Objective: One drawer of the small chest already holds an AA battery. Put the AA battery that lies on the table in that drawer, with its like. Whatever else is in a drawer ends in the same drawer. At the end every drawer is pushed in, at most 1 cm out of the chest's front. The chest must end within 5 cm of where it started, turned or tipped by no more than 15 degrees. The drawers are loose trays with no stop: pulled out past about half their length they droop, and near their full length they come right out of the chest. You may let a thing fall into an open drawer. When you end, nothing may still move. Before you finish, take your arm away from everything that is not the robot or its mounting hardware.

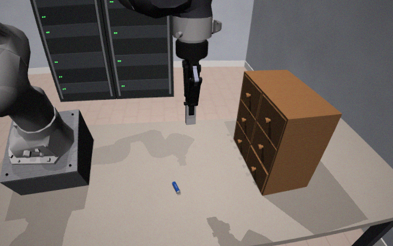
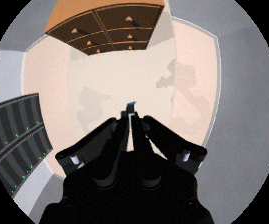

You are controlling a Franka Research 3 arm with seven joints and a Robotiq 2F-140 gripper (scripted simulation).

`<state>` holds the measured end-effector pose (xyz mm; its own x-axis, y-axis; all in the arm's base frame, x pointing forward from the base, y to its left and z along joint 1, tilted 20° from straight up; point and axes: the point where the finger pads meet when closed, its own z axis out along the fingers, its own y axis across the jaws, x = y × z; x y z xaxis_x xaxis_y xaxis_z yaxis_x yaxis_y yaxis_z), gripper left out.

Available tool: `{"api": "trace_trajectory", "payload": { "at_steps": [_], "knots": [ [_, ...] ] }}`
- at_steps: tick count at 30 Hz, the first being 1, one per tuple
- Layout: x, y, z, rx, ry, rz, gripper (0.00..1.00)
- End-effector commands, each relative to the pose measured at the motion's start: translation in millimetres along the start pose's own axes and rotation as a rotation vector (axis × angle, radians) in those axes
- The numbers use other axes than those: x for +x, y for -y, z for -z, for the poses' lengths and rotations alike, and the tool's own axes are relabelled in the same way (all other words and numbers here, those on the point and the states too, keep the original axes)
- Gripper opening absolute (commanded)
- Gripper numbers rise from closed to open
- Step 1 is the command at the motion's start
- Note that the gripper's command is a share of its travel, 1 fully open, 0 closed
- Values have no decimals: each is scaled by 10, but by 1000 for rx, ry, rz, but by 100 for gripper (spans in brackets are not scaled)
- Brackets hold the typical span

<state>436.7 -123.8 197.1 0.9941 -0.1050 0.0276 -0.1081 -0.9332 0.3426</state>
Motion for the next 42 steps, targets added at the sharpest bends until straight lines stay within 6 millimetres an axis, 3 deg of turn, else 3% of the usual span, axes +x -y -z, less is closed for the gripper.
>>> {"api": "trace_trajectory", "payload": {
  "at_steps": [1,14,18,26,28,35,42],
  "knots": [
    [-15,-15,3,-5,5,-10,0],
    [-2,69,-30,-1,3,-4,0],
    [20,311,-123,-2,3,-5,0],
    [86,1048,-407,-4,4,-8,0],
    [86,1048,-407,-4,4,-8,0],
    [125,1488,-576,-5,4,-10,0],
    [132,1565,-606,-5,4,-10,0]
  ]
}}
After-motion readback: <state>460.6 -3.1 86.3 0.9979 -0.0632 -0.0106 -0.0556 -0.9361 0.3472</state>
